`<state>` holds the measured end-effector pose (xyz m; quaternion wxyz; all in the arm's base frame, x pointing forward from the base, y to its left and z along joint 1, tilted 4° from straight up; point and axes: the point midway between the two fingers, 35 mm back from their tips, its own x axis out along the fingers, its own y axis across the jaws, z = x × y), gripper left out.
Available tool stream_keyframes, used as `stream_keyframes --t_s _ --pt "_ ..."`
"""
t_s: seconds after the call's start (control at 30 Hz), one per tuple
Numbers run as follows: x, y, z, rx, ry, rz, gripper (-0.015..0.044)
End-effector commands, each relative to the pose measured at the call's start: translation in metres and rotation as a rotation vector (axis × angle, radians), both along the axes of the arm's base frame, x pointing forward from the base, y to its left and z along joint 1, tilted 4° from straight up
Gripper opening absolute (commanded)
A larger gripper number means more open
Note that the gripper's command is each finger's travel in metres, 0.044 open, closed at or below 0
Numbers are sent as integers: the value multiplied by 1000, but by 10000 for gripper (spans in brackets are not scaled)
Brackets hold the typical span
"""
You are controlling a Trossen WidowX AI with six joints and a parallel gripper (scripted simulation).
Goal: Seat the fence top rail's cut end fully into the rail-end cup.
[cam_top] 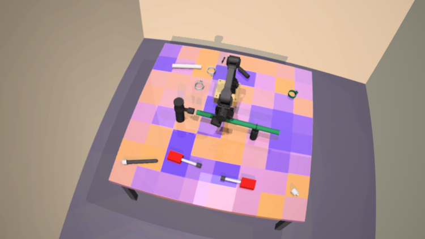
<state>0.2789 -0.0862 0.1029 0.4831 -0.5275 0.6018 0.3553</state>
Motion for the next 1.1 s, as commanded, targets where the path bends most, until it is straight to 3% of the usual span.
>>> stream_keyframes --t_s 0.0,1.07 --pt "0 -7 3 -8 -3 -5 0" --pt "-4 -21 -1 -3 0 -3 0"
